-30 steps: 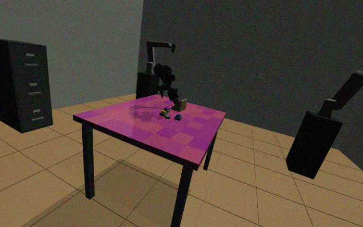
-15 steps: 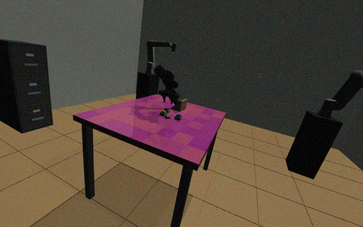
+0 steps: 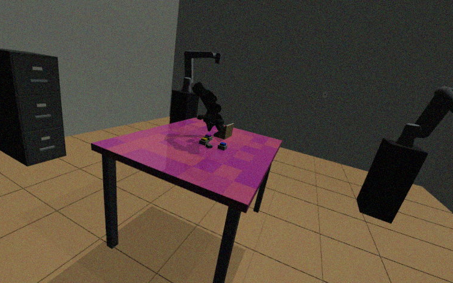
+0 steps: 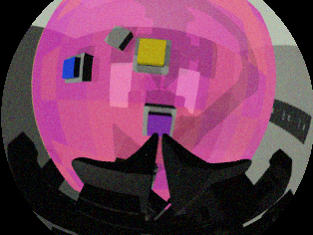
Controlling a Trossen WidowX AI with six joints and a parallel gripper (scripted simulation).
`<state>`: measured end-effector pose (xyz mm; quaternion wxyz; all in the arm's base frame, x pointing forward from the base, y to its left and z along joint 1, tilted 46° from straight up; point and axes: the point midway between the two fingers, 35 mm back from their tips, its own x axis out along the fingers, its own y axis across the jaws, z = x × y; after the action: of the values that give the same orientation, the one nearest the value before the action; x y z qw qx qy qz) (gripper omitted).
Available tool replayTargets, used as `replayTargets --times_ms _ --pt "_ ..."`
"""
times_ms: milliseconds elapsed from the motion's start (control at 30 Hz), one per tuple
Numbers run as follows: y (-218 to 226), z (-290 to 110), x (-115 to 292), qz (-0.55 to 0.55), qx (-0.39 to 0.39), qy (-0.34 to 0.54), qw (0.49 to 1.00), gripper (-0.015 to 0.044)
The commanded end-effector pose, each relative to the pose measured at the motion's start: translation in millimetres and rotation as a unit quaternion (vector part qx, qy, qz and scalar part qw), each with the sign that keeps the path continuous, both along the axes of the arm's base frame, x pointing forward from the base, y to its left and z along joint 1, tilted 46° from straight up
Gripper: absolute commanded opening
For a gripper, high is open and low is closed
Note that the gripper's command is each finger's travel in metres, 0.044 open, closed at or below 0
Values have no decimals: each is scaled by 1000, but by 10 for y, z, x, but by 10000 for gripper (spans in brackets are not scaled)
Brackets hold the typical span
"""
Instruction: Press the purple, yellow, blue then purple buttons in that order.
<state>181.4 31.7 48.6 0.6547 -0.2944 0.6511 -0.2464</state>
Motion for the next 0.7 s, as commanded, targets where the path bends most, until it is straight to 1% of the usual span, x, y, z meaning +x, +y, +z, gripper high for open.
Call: replayTargets --times_ms 0,667 --pt "-16 -5 -6 3 -3 2 1000 20" --pt "-234 -218 6 3 -3 1 1000 20"
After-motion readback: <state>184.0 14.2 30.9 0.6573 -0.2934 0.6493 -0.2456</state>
